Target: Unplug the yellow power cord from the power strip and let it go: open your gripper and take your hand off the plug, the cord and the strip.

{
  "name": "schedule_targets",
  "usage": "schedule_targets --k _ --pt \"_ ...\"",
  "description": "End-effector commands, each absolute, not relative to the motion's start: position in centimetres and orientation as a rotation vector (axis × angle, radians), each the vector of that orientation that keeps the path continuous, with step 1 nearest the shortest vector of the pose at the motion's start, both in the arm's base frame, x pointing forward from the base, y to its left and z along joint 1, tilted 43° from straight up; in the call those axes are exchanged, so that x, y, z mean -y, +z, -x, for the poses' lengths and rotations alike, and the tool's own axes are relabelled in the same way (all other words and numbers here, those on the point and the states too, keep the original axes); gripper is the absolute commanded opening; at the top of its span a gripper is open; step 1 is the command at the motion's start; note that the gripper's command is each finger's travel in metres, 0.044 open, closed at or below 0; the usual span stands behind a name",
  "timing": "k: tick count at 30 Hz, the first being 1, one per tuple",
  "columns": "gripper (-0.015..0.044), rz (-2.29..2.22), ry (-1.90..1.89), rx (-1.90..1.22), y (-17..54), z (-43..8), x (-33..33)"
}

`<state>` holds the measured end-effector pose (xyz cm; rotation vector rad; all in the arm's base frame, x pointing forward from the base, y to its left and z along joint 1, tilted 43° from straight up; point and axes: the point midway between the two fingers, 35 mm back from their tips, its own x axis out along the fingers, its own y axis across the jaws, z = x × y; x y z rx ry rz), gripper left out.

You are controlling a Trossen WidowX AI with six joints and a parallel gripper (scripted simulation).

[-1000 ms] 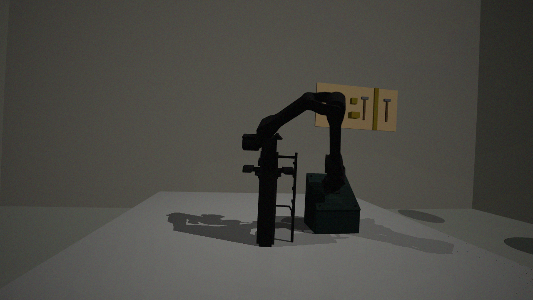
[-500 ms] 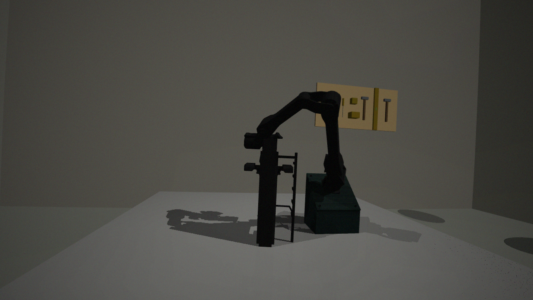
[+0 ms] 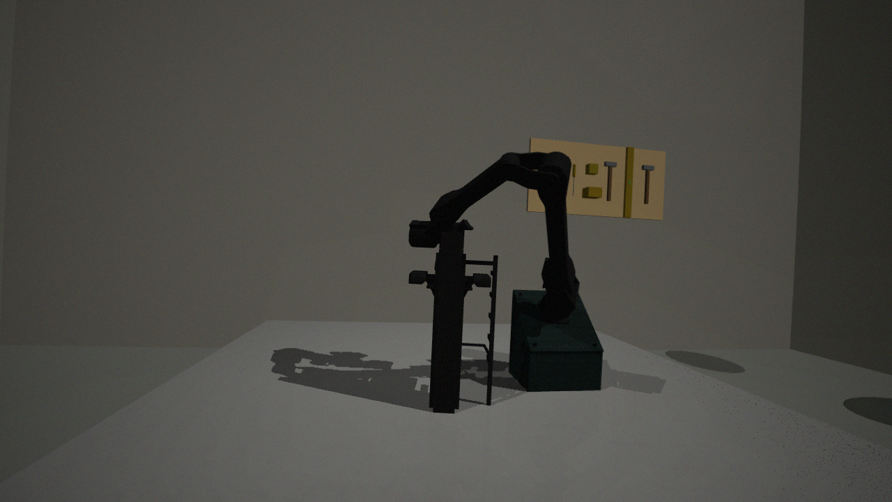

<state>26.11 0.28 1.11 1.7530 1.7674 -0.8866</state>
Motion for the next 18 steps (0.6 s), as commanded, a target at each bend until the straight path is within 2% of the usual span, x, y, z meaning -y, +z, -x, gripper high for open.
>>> schedule_targets --k 1,18 --pt "0.0160 -1.748 -0.879 -1.768 1.4 -26.2 -0.2" --pt "0.0160 -1.749 -0.879 -1.768 3.2 -26.4 -2.2"
